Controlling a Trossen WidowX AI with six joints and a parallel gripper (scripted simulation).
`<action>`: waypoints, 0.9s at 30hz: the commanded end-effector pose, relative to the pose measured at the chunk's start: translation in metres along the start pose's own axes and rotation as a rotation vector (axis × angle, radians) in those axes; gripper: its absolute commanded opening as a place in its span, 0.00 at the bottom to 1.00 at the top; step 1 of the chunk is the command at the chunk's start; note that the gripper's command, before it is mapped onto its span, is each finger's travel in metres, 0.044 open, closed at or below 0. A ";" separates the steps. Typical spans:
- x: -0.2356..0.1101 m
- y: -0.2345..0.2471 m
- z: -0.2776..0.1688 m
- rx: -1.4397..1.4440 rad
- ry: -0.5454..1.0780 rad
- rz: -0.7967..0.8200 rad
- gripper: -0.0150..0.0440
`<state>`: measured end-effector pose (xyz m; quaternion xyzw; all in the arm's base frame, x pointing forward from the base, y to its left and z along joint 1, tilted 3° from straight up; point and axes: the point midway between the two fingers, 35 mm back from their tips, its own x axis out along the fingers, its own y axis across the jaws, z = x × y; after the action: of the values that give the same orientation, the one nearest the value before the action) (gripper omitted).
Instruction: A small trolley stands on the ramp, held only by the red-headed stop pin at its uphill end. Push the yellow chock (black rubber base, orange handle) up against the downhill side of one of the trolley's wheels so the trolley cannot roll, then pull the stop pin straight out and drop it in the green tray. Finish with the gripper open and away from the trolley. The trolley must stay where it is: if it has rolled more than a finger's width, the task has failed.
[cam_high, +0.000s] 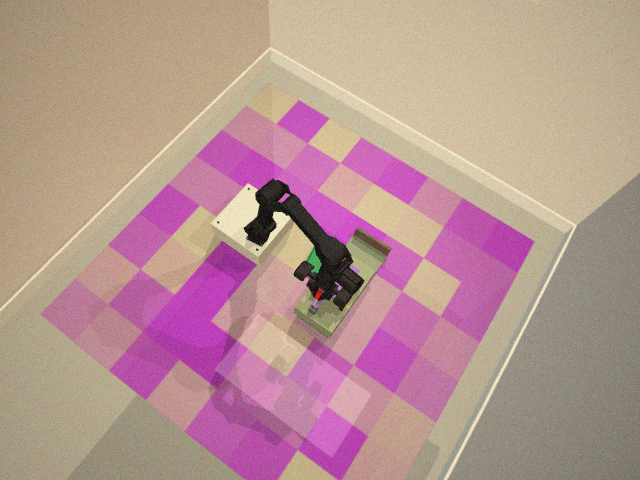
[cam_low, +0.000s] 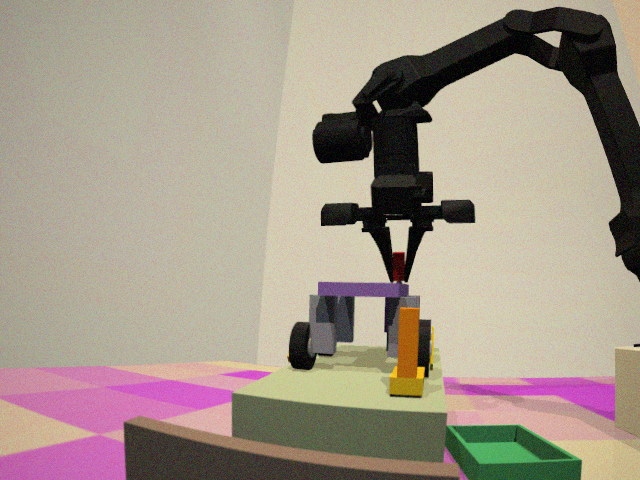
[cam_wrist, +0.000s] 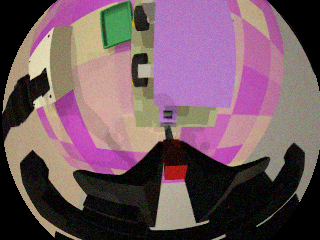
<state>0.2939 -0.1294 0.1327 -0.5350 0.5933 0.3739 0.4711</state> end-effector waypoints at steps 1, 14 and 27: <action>-0.002 -0.002 -0.005 0.002 0.006 -0.008 0.25; 0.002 -0.001 -0.027 0.002 0.008 -0.007 0.25; 0.004 0.022 -0.031 0.001 0.009 -0.005 0.25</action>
<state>0.2772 -0.1582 0.1374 -0.5371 0.5956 0.3683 0.4703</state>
